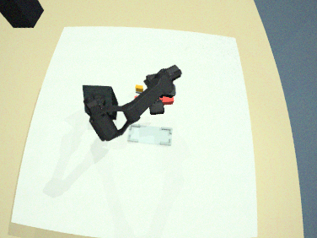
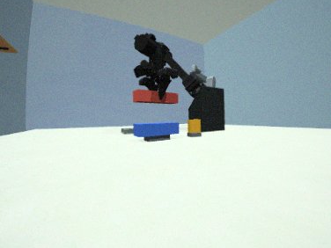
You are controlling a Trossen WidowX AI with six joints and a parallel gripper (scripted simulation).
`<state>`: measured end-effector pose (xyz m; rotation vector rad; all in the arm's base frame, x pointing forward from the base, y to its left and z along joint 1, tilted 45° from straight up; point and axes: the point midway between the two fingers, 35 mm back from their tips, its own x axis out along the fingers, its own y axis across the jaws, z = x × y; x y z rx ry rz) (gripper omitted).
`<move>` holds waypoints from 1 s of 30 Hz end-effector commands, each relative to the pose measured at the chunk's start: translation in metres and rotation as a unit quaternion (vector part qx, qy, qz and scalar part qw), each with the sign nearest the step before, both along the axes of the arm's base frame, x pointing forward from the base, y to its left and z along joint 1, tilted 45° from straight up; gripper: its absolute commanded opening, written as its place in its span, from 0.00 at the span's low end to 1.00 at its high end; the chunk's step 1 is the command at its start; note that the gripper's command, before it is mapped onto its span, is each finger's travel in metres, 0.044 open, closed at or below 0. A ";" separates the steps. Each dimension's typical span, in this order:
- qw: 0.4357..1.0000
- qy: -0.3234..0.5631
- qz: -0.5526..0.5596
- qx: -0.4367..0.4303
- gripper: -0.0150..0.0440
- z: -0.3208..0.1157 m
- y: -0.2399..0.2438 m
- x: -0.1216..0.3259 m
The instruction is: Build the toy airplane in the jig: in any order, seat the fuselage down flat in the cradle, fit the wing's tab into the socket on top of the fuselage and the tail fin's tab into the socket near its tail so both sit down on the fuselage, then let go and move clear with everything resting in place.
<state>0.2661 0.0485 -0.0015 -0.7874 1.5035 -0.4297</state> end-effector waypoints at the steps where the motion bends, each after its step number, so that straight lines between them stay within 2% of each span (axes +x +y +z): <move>1: 1.000 -0.009 -0.006 0.008 0.25 0.006 -0.009 0.004; 30: 0.997 -0.059 -0.055 0.017 0.25 0.035 -0.094 0.013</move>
